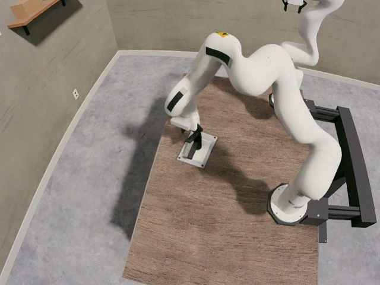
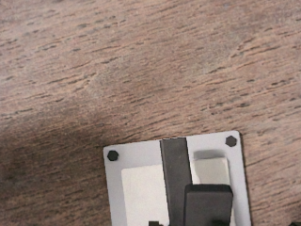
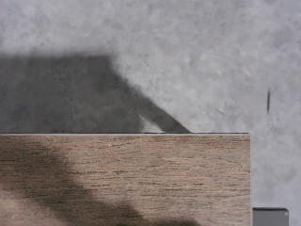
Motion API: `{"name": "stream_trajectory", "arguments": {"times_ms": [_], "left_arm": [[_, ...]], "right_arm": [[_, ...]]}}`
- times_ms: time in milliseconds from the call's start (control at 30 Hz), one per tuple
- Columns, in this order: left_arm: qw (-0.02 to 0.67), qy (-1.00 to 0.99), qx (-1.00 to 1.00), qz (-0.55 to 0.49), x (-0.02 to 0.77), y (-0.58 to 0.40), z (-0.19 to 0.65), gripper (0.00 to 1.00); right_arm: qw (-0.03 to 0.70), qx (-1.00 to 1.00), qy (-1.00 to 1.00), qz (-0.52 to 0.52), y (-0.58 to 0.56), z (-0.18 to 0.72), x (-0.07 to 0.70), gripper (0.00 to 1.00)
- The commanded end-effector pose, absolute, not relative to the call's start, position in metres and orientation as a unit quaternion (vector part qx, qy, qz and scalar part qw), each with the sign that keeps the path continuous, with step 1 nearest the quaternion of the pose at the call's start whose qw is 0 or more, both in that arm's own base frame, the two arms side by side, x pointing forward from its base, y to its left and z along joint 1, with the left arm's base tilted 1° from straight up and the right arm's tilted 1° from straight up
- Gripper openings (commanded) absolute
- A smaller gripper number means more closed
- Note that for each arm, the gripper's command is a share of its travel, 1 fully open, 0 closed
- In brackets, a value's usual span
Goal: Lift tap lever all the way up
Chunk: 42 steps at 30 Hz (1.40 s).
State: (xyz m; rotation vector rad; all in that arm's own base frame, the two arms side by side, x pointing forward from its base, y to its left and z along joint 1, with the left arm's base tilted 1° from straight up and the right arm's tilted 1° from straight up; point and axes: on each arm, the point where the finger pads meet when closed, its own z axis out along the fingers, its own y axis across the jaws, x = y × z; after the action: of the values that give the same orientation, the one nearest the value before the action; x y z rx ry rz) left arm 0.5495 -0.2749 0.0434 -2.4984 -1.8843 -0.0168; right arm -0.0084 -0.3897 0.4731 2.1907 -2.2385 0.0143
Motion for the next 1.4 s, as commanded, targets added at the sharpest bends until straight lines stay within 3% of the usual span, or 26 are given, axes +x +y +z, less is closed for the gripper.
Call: {"name": "stream_trajectory", "arguments": {"times_ms": [0,33,67,1367], "left_arm": [[0.005,-0.602,-0.798,-0.006,0.5504,-0.2754,0.0466,0.68],[0.005,-0.602,-0.798,-0.006,0.5504,-0.2754,0.0466,0.68],[0.005,-0.602,-0.798,-0.006,0.5504,-0.2754,0.0466,0.00],[0.005,-0.602,-0.798,-0.006,0.5504,-0.2754,0.0466,0.00]], "right_arm": [[0.005,0.699,-0.715,0.005,-0.3901,0.4740,-0.0084,1.00],[0.005,0.699,-0.715,0.005,-0.3901,0.4740,-0.0084,1.00],[0.005,0.699,-0.715,0.005,-0.3901,0.4740,-0.0084,1.00],[0.005,0.699,-0.715,0.005,-0.3901,0.4740,-0.0084,1.00]]}}
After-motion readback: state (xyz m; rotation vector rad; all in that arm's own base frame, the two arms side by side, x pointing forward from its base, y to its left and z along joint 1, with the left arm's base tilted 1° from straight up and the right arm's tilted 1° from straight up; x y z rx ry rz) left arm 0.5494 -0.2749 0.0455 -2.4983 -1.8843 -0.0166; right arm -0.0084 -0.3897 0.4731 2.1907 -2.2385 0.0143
